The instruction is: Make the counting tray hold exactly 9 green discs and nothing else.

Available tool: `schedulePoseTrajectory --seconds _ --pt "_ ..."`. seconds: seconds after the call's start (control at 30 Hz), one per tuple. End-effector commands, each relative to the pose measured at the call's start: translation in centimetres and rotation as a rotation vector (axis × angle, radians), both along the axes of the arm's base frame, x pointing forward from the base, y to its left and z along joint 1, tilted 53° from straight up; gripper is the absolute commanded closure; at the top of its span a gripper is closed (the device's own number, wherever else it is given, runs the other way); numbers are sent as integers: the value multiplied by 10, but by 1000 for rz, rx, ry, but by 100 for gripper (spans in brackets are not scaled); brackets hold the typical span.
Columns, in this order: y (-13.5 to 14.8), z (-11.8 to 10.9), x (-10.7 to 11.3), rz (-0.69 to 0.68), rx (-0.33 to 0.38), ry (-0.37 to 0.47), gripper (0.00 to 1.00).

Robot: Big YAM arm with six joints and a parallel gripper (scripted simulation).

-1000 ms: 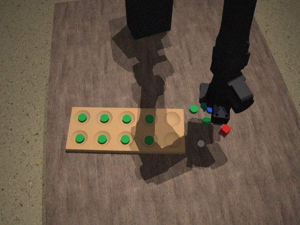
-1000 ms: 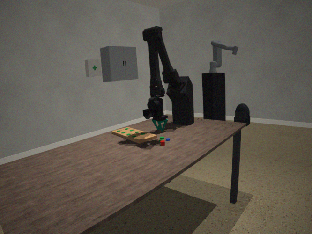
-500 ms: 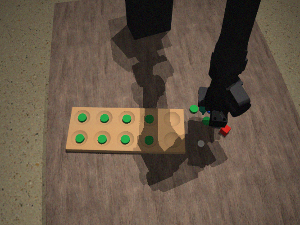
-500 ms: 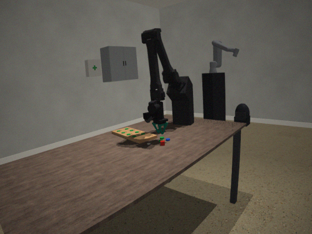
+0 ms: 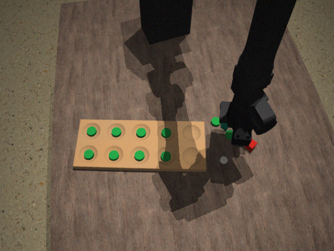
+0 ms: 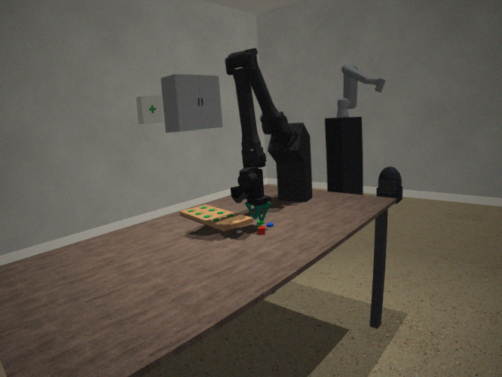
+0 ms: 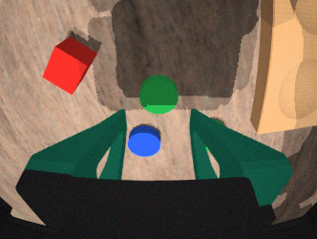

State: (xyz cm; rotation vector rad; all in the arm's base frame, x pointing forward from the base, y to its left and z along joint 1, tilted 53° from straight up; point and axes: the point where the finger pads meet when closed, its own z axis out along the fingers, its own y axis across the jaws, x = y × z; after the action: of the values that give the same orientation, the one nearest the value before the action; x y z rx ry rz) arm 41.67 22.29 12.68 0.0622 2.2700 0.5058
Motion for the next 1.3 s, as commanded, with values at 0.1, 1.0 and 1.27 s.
schedulePoseTrajectory --seconds 0.1,1.0,1.27 --pt "2 -2 13 -2 1 -14 56" --pt "7 -15 25 -3 -1 -9 56" --pt "7 -17 26 -3 -1 -8 56"
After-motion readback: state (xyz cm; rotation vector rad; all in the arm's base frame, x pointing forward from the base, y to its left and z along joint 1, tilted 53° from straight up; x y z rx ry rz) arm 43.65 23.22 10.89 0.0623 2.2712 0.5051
